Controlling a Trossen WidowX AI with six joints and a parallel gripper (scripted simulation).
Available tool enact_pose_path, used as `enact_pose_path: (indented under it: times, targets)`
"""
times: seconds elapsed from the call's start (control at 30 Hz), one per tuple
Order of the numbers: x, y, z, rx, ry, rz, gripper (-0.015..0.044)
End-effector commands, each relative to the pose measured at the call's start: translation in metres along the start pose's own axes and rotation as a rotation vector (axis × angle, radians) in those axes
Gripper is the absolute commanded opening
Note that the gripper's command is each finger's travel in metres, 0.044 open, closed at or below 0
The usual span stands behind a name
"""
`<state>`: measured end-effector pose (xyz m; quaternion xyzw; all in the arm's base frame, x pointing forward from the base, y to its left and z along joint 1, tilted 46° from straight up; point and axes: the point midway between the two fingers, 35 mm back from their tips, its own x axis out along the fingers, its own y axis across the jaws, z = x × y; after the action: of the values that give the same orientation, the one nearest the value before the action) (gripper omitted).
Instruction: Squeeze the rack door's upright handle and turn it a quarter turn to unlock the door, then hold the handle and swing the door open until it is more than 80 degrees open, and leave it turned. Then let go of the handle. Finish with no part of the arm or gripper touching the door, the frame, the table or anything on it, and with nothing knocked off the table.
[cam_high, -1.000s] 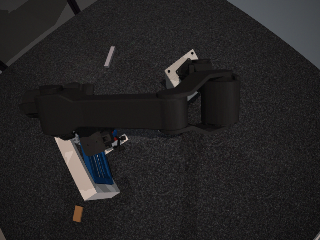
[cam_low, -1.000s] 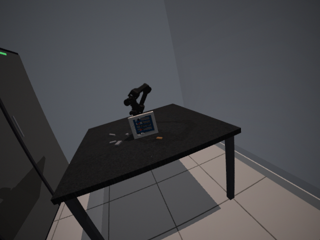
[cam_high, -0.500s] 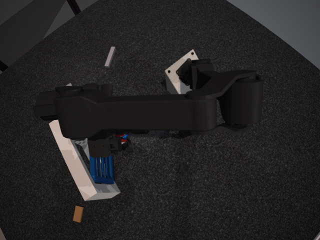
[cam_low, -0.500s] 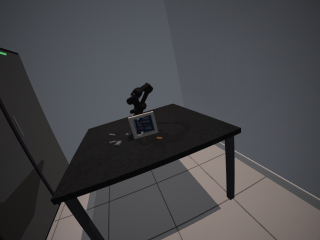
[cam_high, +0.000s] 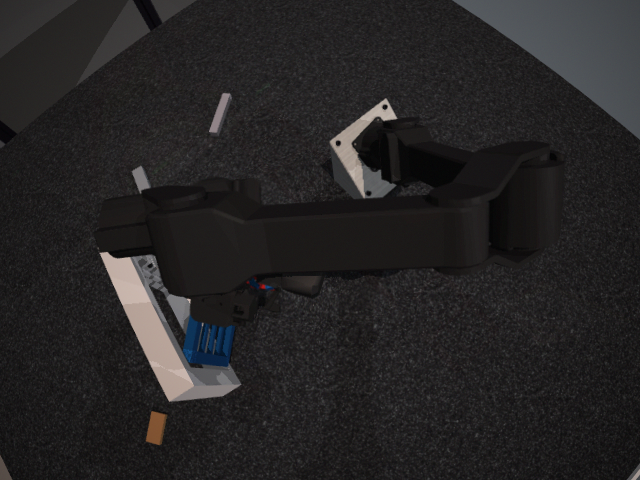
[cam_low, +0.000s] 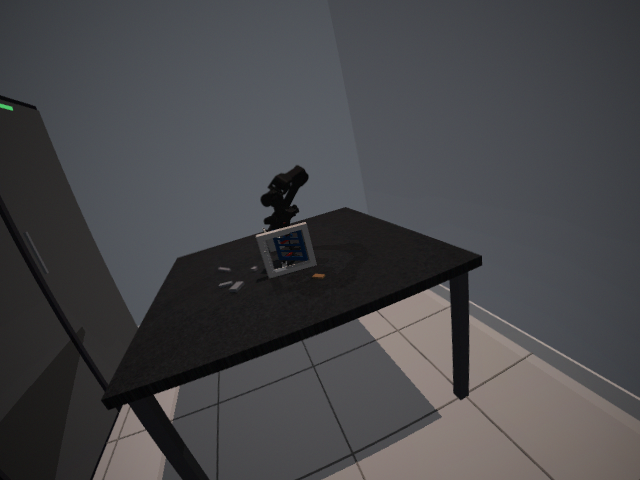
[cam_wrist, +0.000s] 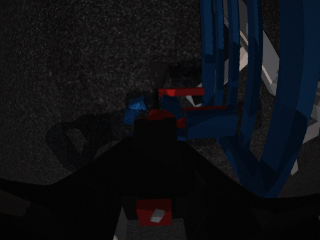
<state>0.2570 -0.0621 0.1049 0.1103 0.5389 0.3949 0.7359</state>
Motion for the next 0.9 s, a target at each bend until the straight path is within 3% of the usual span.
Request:
enact_pose_path:
  times: [0.0, 0.87]
  targets:
    - [0.000, 0.009, 0.003, 0.087, -0.006, -0.001, 0.0016]
    - [-0.001, 0.058, 0.029, 0.478, -0.007, 0.003, 0.0016]
